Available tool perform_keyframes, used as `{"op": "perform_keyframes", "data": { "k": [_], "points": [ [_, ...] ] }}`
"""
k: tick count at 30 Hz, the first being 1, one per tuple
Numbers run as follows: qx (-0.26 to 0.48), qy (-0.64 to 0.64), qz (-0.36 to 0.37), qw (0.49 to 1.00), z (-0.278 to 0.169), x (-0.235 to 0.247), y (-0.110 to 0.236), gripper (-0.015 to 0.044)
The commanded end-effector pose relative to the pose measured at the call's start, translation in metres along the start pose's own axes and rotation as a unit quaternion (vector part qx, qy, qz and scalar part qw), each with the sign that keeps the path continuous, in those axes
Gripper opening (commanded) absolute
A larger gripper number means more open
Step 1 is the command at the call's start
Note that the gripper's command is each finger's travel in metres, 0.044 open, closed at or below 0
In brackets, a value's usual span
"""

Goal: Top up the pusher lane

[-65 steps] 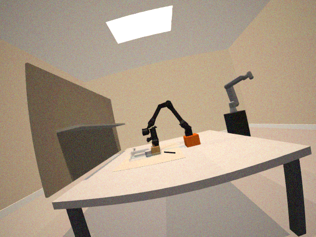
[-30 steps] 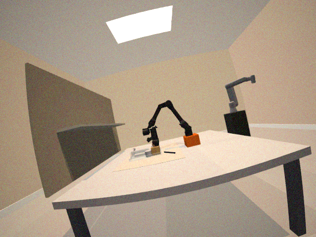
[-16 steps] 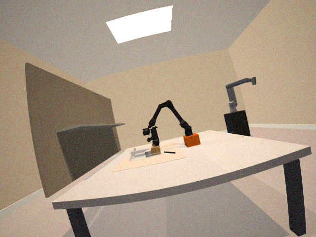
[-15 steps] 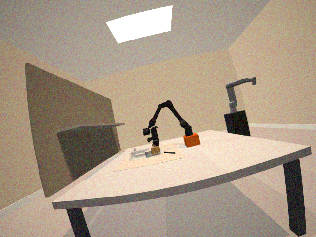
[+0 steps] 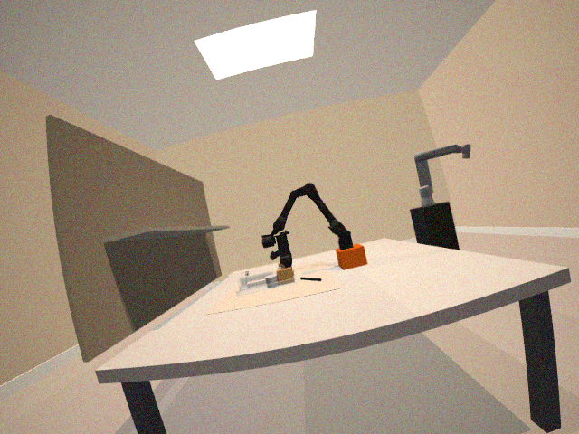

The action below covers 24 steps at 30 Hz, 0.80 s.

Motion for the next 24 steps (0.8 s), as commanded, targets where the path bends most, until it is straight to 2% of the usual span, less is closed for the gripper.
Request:
{"op": "perform_keyframes", "data": {
  "k": [1, 13, 24],
  "points": [
    [0.000, 0.000, 0.000, 1.000, 0.000, 0.000, 0.000, 0.0000],
    [0.000, 0.000, 0.000, 1.000, 0.000, 0.000, 0.000, 0.0310],
    [0.000, 0.000, 0.000, 1.000, 0.000, 0.000, 0.020, 0.0310]
  ]
}}
Point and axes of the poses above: the point midway between the two fingers, 35 mm back from their tips, its own y axis back along the fingers, its own x axis across the jaws, z = x × y, the point moved 4 cm from there along y, back along the fingers, and after that the axes turned 10 degrees about y, right-handed, at the moved point
